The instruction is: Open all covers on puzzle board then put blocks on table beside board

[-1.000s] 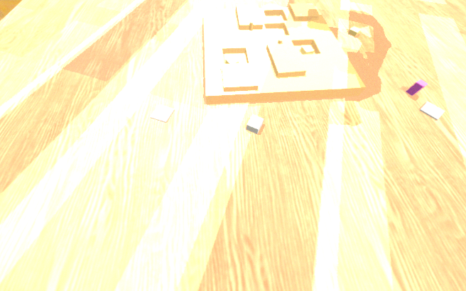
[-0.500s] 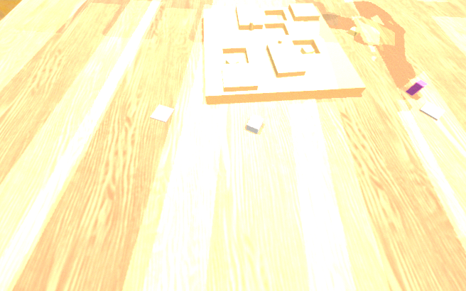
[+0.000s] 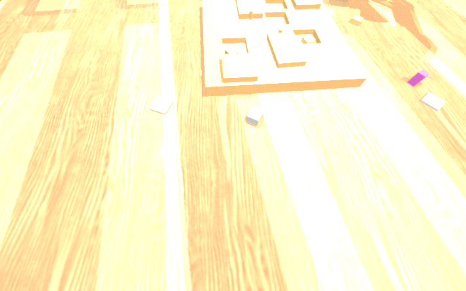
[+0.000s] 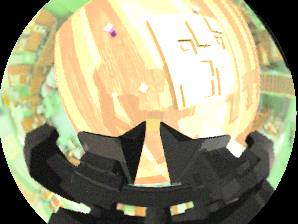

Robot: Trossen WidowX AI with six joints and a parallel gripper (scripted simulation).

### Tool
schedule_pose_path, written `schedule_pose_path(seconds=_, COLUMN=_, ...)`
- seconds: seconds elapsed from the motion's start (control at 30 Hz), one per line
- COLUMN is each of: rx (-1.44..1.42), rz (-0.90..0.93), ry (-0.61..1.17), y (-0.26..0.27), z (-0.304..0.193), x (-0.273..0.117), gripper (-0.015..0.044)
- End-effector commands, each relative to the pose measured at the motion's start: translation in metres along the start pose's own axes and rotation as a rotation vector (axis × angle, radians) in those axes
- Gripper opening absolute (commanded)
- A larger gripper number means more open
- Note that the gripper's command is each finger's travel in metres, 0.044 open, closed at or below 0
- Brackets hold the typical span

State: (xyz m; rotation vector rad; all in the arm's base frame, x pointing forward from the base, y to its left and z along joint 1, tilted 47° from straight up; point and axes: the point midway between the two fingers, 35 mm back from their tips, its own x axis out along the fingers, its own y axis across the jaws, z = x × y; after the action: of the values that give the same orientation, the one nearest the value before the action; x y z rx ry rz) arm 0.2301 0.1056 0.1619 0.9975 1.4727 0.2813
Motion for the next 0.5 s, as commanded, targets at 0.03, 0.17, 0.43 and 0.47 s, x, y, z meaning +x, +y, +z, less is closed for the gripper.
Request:
schedule_pose_path(seconds=0.03, rx=0.004, rz=0.003, ry=0.000, y=0.001, z=-0.001, x=0.004, gripper=0.0080)
schedule_pose_path(seconds=0.17, rx=0.003, rz=0.001, ry=0.000, y=0.001, z=0.000, x=0.011, gripper=0.0080)
schedule_pose_path(seconds=0.43, rx=0.002, rz=-0.003, ry=-0.001, y=0.001, z=0.003, x=0.024, gripper=0.0080)
schedule_pose_path(seconds=0.47, rx=0.002, rz=-0.003, ry=-0.001, y=0.001, z=0.003, x=0.025, gripper=0.0080)
